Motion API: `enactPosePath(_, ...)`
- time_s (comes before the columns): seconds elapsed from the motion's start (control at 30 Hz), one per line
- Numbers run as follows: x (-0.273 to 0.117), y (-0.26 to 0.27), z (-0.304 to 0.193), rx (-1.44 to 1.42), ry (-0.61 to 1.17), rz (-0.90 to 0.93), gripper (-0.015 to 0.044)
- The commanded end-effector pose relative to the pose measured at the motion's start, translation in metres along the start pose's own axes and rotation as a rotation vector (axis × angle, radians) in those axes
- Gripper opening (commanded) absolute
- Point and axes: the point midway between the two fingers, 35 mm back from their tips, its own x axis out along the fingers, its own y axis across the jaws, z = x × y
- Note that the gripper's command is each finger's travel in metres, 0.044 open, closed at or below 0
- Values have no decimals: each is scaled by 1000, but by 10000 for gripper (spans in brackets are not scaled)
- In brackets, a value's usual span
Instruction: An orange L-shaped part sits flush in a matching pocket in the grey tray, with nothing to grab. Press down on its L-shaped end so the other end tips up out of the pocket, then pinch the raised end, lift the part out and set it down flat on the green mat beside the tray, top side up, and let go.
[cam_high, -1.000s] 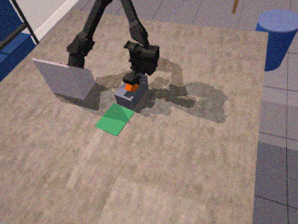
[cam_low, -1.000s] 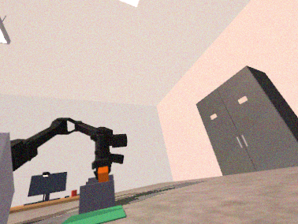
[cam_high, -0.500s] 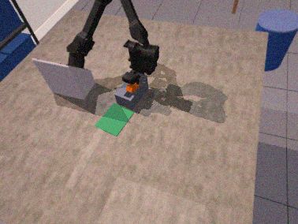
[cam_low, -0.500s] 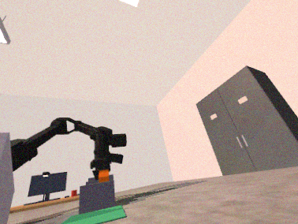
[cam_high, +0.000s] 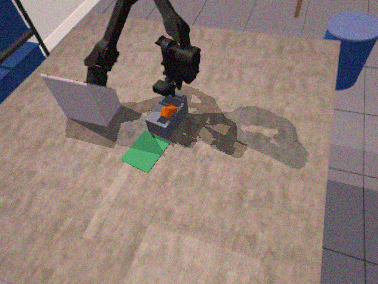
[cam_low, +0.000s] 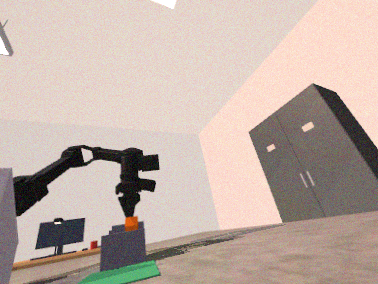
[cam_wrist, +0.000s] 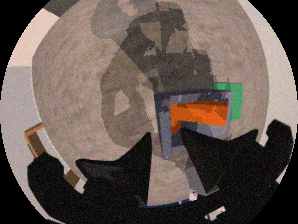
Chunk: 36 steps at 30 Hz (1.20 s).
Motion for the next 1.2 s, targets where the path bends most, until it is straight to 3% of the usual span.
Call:
enactPosePath(0.0, -52, -5, -1, -12, -9, -2, 180)
enactPosePath(1.17, -50, -5, -3, -1, -4, 7, 180)
